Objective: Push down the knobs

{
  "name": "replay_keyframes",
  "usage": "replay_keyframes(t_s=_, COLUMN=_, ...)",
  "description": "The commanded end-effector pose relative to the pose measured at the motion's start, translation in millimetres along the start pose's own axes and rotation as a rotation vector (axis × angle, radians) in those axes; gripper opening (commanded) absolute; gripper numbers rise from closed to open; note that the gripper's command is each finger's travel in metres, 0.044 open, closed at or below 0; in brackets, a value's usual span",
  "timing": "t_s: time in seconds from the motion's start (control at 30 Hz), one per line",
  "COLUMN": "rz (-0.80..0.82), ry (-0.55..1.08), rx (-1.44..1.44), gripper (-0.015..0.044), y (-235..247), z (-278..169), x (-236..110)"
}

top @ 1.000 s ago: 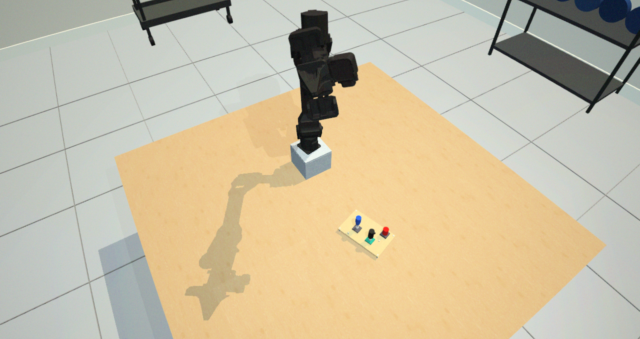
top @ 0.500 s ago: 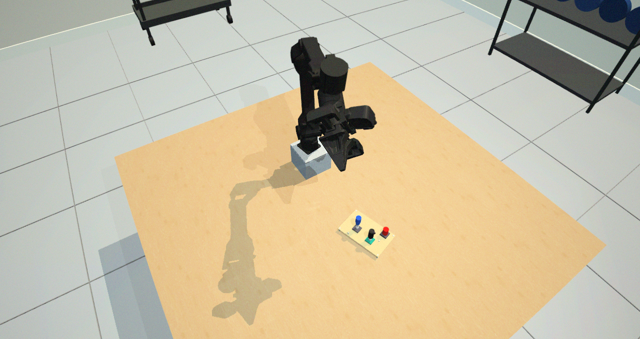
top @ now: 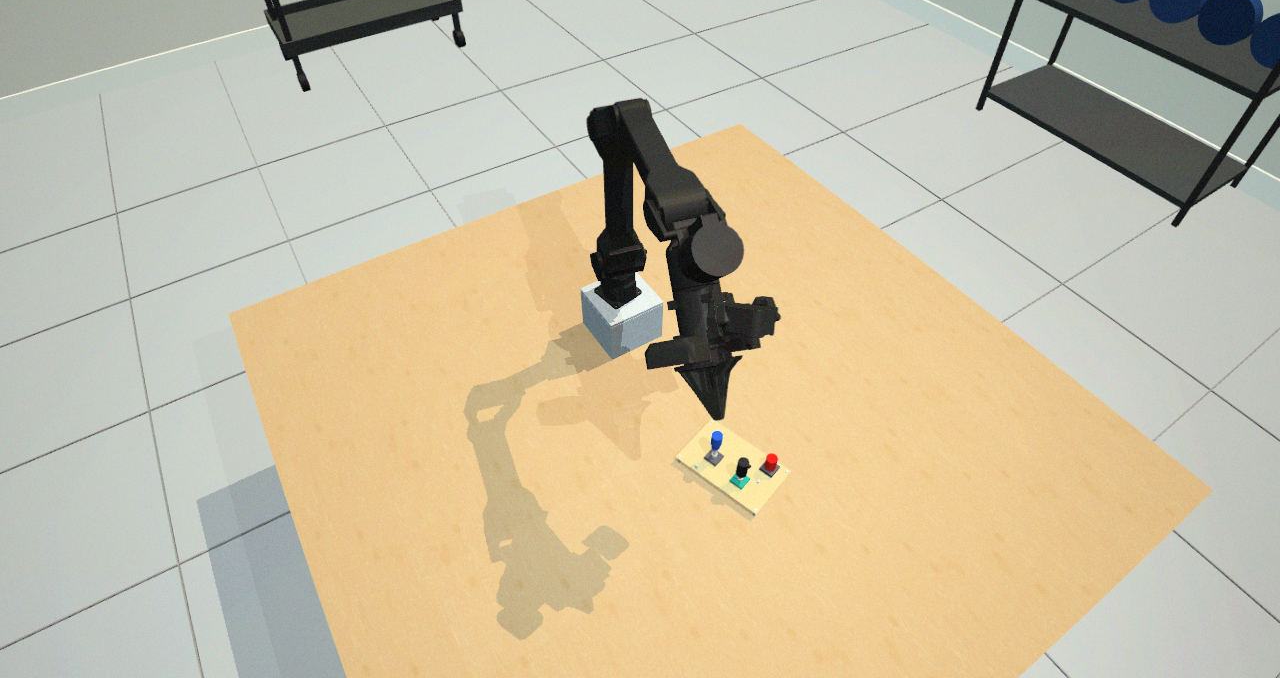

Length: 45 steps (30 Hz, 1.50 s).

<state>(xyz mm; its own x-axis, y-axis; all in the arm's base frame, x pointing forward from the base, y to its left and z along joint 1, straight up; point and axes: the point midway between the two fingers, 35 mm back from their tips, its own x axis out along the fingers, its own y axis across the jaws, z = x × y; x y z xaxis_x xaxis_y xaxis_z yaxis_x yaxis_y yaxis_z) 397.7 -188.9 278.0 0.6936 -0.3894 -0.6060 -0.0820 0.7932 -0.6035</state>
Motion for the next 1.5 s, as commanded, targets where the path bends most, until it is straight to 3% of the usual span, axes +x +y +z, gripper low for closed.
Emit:
replay_keyframes(t_s=0.0, rz=0.124, ry=0.08, rx=0.064, gripper=0.0, y=36, z=-13, x=20)
replay_keyframes(t_s=0.37, rz=0.372, ry=0.326, rx=0.203, gripper=0.0, y=120, z=-49, x=44)
replay_keyframes(t_s=0.8, rz=0.564, ry=0.678, rx=0.329, gripper=0.0, y=203, z=-94, x=39)
replay_keyframes(t_s=1.47, rz=0.566, ry=0.684, rx=0.331, gripper=0.0, y=217, z=-106, x=53)
